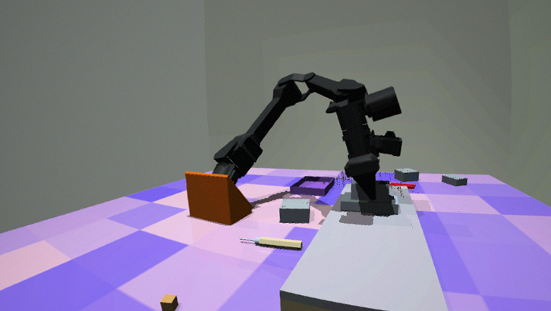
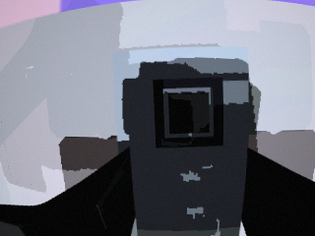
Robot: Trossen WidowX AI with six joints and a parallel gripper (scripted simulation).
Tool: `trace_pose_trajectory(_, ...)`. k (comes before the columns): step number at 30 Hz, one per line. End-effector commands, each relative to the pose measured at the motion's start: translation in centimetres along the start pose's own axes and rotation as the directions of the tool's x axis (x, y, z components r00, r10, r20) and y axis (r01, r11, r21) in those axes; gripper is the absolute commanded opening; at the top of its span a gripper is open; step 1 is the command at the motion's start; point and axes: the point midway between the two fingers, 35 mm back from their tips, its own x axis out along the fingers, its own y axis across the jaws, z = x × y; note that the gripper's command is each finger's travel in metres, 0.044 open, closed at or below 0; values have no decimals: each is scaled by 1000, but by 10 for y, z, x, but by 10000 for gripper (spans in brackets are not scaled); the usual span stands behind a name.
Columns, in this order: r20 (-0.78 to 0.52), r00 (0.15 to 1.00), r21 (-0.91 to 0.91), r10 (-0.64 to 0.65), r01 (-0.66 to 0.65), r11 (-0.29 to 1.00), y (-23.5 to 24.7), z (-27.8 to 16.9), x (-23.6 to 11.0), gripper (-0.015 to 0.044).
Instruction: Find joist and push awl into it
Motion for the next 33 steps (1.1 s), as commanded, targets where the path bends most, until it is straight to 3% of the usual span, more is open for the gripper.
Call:
trace_pose_trajectory(1,0,1000,2,-11,11,1000,-17,0,0,0)
trace_pose_trajectory(33,1,1000,-1,-15,15,1000,-127,-1,-2,0)
